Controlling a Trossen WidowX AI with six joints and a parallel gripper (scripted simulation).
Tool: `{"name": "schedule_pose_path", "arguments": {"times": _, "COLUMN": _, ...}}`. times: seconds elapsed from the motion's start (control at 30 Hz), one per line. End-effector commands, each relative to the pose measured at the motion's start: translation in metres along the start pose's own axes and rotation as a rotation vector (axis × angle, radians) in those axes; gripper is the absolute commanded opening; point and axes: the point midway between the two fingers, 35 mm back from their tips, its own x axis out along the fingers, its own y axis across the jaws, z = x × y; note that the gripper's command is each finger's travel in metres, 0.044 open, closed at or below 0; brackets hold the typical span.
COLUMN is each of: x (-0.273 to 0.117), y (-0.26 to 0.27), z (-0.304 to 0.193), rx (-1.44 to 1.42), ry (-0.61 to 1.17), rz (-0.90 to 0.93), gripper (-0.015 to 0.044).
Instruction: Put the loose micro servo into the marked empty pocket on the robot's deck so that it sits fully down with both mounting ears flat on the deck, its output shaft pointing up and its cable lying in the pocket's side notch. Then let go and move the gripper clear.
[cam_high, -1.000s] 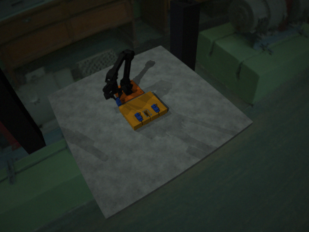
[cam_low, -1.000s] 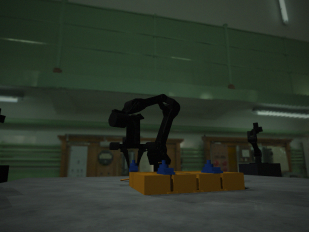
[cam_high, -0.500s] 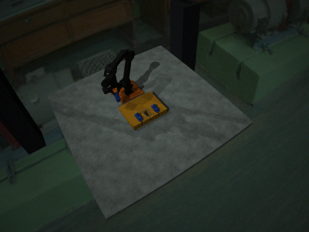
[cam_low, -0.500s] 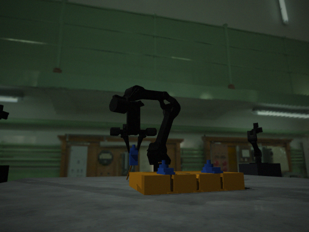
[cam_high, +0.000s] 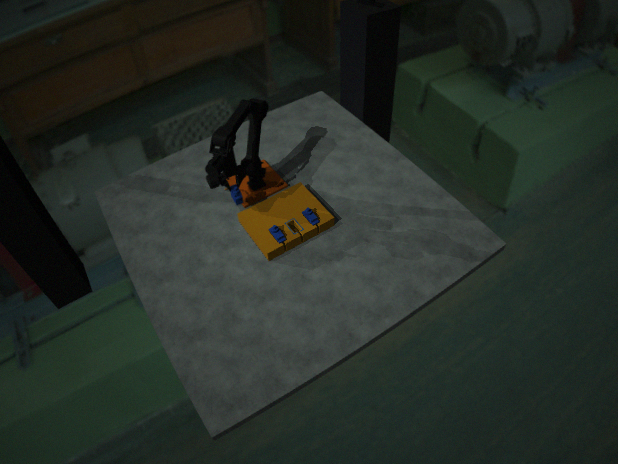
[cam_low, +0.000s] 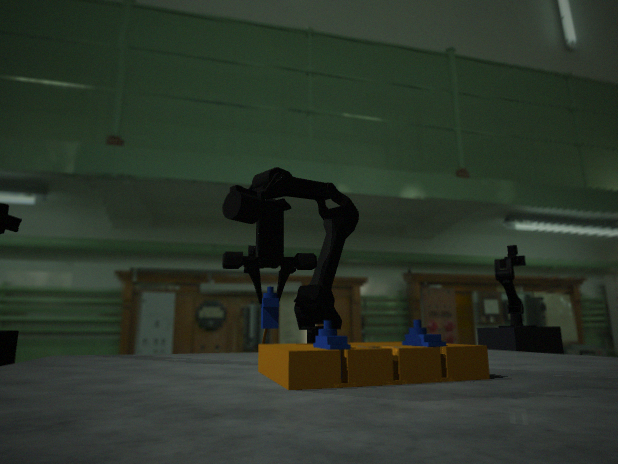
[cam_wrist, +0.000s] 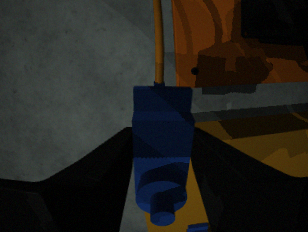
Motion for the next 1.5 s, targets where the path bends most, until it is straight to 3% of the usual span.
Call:
{"name": "schedule_pose_path", "arguments": {"times": 0.0, "x": -0.001, "y": 0.001, "z": -0.013, "rx": 0.001, "ry": 0.004, "rz": 0.001, "gripper": 0.0000}}
{"name": "schedule_pose_path", "arguments": {"times": 0.97, "x": -0.003, "y": -0.008, "z": -0.146, "rx": 0.001, "ry": 0.014, "rz": -0.001, "gripper": 0.0000}}
{"name": "schedule_pose_path", "arguments": {"times": 1.47, "x": -0.003, "y": -0.045, "z": -0.146, "rx": 0.001, "ry": 0.015, "rz": -0.004, "gripper": 0.0000}}
